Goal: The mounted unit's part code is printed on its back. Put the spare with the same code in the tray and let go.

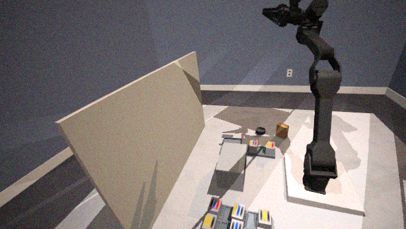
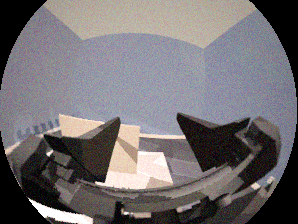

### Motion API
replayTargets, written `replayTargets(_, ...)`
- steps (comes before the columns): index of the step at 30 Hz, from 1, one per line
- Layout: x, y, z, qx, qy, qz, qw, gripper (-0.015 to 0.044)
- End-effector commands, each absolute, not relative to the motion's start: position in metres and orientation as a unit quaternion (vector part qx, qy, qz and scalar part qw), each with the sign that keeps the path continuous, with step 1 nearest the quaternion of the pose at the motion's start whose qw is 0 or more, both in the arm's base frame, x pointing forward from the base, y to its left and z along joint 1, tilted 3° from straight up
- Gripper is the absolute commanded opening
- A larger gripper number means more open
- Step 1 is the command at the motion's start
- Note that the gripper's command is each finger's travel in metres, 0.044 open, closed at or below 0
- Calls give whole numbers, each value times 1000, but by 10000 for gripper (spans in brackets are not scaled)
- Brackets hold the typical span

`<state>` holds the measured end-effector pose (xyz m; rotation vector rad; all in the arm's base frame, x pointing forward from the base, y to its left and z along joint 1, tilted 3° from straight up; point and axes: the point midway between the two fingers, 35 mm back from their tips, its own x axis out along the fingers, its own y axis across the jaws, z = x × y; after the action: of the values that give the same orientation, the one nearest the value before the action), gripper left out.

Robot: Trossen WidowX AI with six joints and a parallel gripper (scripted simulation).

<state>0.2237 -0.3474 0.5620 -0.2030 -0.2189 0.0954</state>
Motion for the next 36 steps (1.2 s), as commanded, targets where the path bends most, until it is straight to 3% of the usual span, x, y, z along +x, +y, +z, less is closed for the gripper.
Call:
replayTargets(1, 224, -347, 562, -101, -109, 47, 988, 426)
replayTargets(11, 238, -350, 563, -71, -123, 49, 989, 440)
replayTargets(24, 335, -357, 535, 110, -136, 20, 984, 440)
replayTargets(36, 434, -314, 457, 249, -15, -41, 968, 440)
